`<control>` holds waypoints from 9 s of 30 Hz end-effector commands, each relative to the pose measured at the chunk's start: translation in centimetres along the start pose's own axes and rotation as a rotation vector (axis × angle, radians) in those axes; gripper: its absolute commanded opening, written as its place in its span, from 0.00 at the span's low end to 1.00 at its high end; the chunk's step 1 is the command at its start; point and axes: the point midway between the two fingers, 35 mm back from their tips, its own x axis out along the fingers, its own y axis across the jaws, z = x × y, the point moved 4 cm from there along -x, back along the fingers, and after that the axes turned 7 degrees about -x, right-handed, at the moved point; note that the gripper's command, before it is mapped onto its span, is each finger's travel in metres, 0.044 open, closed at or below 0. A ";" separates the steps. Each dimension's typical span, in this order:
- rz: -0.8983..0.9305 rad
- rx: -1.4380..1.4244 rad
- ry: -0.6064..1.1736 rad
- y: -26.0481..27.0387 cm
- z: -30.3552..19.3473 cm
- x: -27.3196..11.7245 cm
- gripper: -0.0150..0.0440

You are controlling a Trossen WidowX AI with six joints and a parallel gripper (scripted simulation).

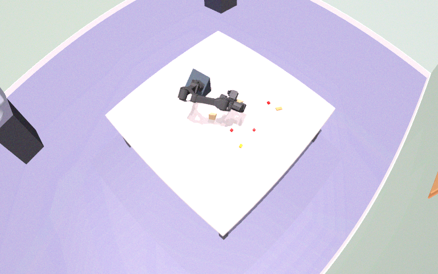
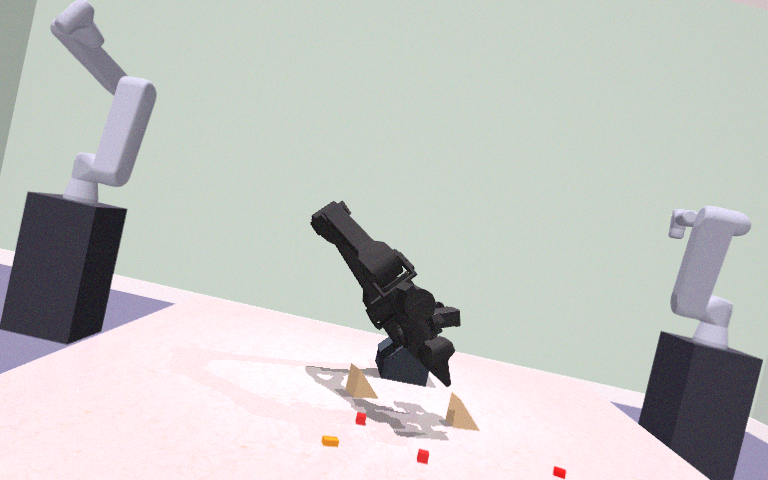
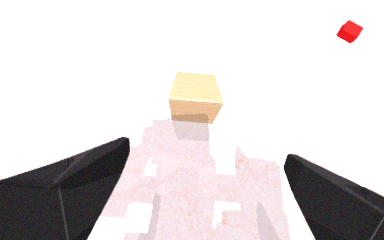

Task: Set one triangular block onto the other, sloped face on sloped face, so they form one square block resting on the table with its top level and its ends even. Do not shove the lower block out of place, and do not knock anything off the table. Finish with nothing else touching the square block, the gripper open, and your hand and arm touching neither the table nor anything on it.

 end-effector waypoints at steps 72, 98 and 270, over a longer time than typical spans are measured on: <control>0.014 -0.017 -0.027 0.7 0.3 10.4 0.73; 0.029 -0.019 0.123 0.4 2.1 10.0 0.25; 0.134 -0.100 1.028 -1.2 18.4 12.9 0.25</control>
